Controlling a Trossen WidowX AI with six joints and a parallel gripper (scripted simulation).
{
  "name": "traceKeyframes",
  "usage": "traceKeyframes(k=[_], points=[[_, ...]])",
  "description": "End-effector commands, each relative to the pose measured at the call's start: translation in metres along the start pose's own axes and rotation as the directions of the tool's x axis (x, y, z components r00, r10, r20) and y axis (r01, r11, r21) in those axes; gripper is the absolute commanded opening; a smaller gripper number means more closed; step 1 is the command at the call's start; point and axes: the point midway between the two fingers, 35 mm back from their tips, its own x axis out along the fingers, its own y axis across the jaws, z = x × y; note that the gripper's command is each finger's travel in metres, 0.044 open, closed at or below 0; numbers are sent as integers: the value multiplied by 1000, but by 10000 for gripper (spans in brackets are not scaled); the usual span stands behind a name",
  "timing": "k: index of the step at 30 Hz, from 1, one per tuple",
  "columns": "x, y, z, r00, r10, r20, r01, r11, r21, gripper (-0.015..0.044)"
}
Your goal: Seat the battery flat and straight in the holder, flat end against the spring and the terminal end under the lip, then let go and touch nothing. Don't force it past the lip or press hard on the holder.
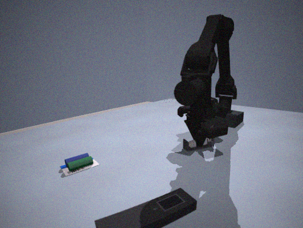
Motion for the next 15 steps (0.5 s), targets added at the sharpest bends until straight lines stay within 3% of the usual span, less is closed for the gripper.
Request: traceKeyframes(k=[1, 15], points=[[0, 1, -4, 1000, 3, -23, -2, 1000, 10, 67], [1, 1, 8, 1000, 0, -31, 1, 1000, 13, 67]])
